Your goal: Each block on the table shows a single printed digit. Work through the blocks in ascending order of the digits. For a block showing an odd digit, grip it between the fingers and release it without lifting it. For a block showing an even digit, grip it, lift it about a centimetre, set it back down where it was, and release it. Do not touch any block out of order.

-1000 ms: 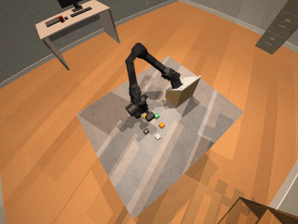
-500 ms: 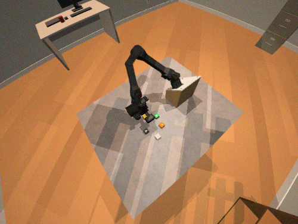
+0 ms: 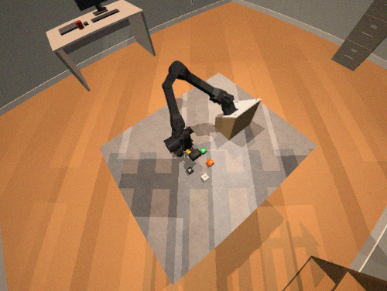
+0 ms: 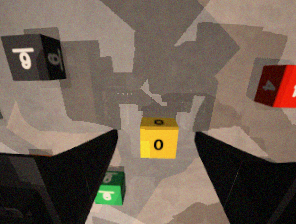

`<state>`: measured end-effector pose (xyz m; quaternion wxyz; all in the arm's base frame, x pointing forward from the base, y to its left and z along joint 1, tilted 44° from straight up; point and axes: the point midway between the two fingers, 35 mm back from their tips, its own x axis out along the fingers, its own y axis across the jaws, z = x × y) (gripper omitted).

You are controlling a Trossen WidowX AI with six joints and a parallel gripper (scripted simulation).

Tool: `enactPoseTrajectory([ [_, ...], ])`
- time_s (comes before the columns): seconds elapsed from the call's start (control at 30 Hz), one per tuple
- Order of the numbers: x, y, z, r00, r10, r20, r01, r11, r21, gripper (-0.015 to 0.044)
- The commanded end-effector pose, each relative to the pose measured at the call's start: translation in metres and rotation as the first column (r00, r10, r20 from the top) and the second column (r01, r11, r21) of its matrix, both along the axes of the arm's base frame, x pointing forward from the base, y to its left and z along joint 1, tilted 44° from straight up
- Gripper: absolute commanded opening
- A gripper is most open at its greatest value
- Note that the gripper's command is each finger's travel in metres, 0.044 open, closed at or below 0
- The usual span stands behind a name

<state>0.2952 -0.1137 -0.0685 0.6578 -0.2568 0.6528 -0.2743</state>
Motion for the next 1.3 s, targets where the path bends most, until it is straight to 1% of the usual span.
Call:
enactPoseTrajectory([
  [0.0, -0.0001, -0.0009, 0.0, 1.0, 0.005, -0.004, -0.005, 1.0, -0.006, 0.0216],
  [0.1, -0.0001, -0.0009, 0.0, 1.0, 0.005, -0.004, -0.005, 1.0, -0.006, 0.0138],
  [0.13, -0.0001, -0.0009, 0.0, 1.0, 0.005, -0.004, -0.005, 1.0, -0.006, 0.012],
  [1.27, -0.0001, -0.0009, 0.0, 1.0, 0.005, -0.004, -0.005, 1.0, -0.006, 0.012],
])
